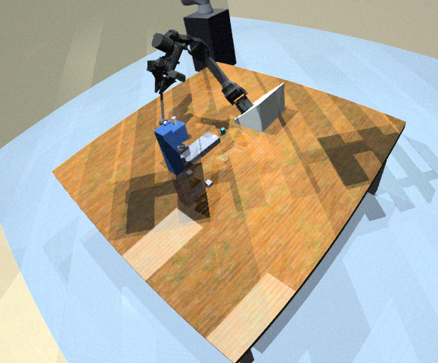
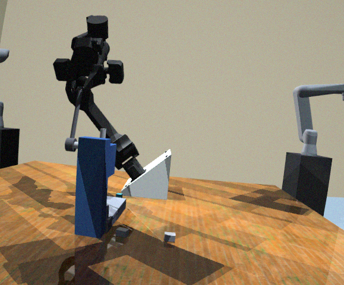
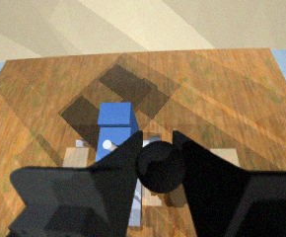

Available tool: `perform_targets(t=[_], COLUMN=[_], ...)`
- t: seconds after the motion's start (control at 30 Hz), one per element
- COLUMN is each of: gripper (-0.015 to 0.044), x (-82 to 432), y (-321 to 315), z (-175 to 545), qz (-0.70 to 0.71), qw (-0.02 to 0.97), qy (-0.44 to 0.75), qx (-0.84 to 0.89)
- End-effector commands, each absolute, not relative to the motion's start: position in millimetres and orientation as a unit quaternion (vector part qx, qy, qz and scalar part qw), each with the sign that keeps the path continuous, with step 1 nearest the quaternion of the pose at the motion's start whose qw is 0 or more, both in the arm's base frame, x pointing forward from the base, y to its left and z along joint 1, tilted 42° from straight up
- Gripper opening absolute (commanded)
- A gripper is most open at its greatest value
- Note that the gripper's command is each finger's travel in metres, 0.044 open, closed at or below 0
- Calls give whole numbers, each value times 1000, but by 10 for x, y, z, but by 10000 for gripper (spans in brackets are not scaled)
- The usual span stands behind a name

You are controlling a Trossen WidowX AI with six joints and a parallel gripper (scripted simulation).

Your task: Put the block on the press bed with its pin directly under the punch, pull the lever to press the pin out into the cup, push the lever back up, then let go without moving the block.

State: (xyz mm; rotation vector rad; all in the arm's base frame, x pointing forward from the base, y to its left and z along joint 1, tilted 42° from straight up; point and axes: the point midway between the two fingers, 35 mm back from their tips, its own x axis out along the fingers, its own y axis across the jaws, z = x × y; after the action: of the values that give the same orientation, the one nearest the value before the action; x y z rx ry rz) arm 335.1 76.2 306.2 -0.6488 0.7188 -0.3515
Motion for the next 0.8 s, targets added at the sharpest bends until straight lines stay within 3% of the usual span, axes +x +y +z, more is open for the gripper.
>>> perform_targets(t=[0.0, 0.77], gripper=[0, 0], x=[3304, 3170], y=[754, 732], z=[3043, 3001], qz=[-168, -168], qw=[869, 869], qy=[345, 346], qx=[-312, -312])
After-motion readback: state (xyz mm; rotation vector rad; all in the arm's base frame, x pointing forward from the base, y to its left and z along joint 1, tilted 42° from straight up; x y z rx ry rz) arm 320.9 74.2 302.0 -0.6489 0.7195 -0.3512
